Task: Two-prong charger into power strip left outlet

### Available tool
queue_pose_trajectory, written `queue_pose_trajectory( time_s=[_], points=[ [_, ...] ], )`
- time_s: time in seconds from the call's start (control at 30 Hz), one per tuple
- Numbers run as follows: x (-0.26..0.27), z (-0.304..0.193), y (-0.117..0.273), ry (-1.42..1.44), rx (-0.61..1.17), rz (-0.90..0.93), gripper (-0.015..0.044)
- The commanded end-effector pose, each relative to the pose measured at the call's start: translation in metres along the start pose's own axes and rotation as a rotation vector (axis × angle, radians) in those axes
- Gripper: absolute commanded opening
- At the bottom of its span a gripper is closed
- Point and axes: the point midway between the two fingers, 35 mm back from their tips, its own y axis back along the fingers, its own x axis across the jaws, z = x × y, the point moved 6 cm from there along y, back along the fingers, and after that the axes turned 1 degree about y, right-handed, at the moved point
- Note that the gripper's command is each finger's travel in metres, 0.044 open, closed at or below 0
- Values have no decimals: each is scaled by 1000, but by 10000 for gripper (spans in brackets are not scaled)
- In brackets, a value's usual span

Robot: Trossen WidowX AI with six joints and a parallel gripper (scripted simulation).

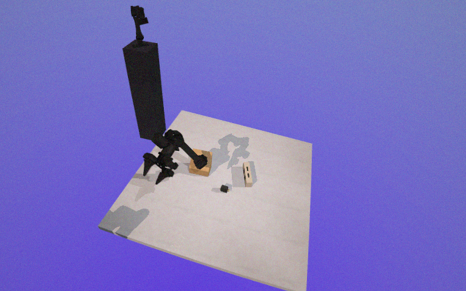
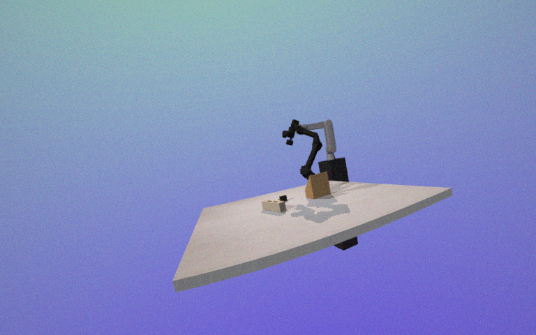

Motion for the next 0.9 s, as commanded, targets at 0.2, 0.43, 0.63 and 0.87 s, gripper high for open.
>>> queue_pose_trajectory(
  time_s=[0.2, 0.43, 0.63, 0.87],
  points=[
    [82, 59, -30, -13, -99, 223, 440],
    [136, 89, -34, -35, -145, 369, 440],
    [169, 106, -31, -102, -194, 470, 440],
    [233, 131, -20, -87, -190, 646, 440]
  ],
)
